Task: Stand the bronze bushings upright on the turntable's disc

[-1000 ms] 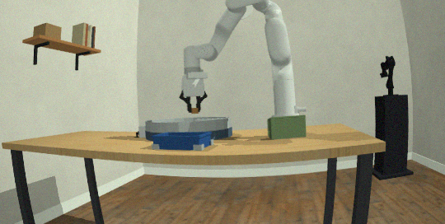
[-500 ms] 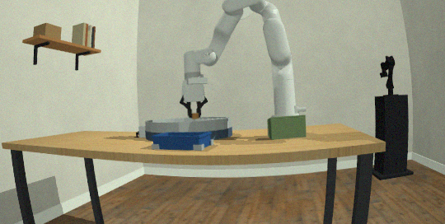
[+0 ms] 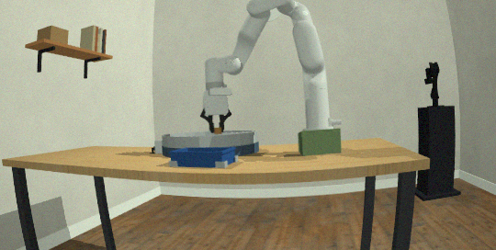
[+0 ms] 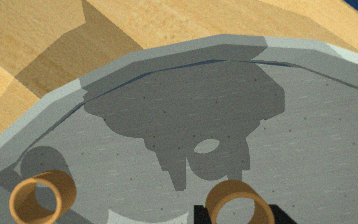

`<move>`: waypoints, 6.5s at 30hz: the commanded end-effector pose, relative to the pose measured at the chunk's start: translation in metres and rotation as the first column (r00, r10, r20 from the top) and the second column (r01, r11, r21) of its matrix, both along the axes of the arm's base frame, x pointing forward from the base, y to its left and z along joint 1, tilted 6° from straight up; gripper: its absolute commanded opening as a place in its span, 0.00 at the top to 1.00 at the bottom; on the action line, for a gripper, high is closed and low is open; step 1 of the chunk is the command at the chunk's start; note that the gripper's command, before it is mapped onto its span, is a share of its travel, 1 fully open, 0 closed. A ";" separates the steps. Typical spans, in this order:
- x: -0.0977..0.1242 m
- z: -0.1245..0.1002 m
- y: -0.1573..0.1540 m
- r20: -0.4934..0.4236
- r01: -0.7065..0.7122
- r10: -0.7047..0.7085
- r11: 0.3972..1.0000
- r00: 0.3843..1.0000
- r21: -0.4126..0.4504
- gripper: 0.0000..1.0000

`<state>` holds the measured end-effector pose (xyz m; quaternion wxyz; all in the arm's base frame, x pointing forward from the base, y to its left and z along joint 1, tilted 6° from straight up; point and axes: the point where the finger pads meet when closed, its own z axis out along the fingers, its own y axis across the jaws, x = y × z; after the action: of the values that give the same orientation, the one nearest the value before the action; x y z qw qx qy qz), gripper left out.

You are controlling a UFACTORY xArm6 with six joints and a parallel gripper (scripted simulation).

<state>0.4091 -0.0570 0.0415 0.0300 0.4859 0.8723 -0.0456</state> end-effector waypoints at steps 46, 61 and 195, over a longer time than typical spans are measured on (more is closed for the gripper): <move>0.002 -0.027 -0.003 0.004 0.000 0.000 1.000 1.000 0.000 1.00; 0.002 -0.031 -0.003 0.004 0.000 0.000 1.000 1.000 0.000 1.00; 0.029 -0.002 0.250 -0.018 -0.194 0.194 0.981 0.981 -0.001 0.59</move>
<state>0.4364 0.1920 0.0375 0.0257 0.3980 0.9157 -0.0495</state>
